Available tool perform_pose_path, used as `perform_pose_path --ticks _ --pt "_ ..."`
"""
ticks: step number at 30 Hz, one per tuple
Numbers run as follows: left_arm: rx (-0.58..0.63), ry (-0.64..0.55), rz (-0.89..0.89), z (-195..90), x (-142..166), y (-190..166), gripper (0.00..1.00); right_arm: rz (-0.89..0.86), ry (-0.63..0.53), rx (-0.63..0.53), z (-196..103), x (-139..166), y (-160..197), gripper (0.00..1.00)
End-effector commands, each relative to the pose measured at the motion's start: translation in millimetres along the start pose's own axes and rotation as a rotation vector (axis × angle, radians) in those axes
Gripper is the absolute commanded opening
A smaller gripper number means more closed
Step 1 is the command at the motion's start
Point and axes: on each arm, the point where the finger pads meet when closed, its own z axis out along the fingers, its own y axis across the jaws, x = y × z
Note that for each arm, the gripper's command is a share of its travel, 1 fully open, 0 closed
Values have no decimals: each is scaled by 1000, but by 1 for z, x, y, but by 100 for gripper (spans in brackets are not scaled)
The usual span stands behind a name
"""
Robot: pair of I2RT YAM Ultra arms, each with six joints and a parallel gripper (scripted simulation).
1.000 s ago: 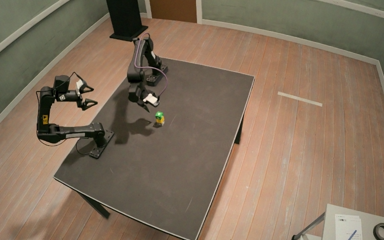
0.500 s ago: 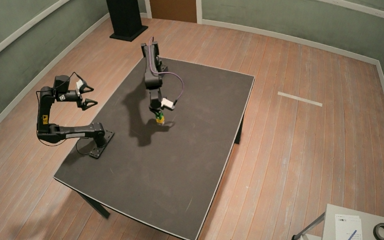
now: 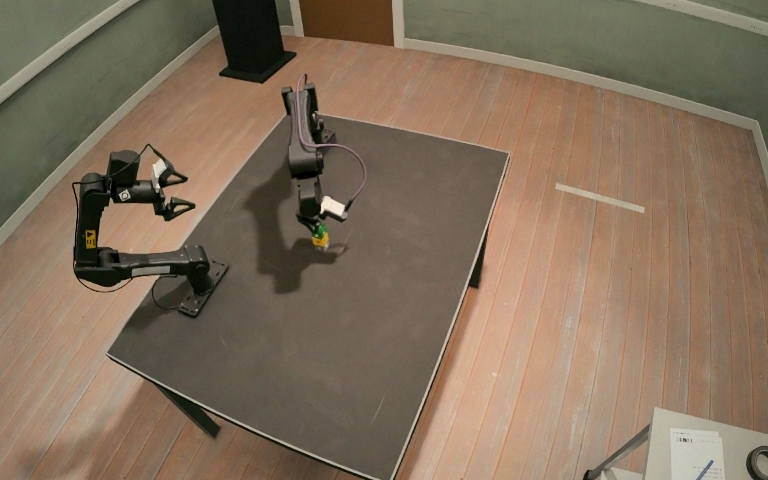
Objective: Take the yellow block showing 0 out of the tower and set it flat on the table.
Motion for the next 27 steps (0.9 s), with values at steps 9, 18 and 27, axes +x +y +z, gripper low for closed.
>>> perform_pose_path --ticks 9,18,27 --pt "52 -26 1 -2 2 -18 55 4 1 1 1 2 -1 100" --pt "43 -21 2 11 3 -16 55 4 1 1 1 2 -1 100" --pt "52 -26 3 16 1 -19 55 4 1 1 1 2 -1 100"
